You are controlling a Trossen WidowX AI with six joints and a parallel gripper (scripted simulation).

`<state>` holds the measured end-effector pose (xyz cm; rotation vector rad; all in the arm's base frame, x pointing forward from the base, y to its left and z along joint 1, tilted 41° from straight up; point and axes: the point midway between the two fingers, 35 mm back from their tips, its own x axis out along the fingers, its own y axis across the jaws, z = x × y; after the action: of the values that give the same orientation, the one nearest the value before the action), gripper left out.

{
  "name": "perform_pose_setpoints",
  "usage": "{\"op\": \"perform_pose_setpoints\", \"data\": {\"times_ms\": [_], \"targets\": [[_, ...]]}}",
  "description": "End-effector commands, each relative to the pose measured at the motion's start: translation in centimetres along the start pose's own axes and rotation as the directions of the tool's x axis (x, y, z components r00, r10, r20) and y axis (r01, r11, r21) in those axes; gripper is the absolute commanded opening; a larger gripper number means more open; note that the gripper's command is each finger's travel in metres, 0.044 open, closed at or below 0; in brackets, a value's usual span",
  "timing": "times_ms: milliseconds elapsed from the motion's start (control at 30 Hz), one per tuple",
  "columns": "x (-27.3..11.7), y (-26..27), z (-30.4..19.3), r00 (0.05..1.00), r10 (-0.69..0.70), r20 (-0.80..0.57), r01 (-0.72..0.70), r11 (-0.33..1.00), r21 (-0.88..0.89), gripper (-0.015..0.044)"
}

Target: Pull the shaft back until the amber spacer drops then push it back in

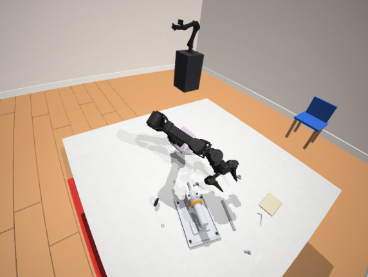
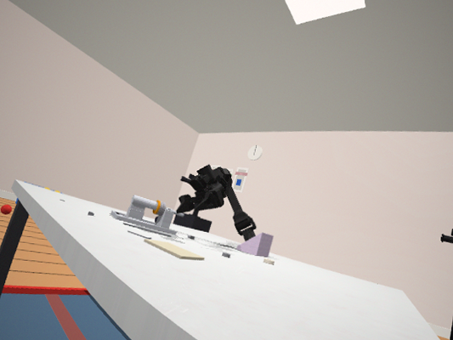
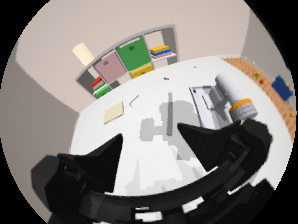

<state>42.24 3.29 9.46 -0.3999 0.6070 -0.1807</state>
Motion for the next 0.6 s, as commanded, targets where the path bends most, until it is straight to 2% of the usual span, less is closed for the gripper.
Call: {"op": "perform_pose_setpoints", "data": {"times_ms": [0,300,567], "targets": [[-4.3,-5.7,-0.2,0.992,-0.128,0.002,0.079,0.622,0.779,0.0440],[-6.3,-8.2,-0.9,0.981,-0.192,-0.008,0.043,0.176,0.984,0.0440],[-8.0,-10.1,-1.6,0.969,-0.248,-0.019,-0.046,-0.252,0.967,0.0440]]}}
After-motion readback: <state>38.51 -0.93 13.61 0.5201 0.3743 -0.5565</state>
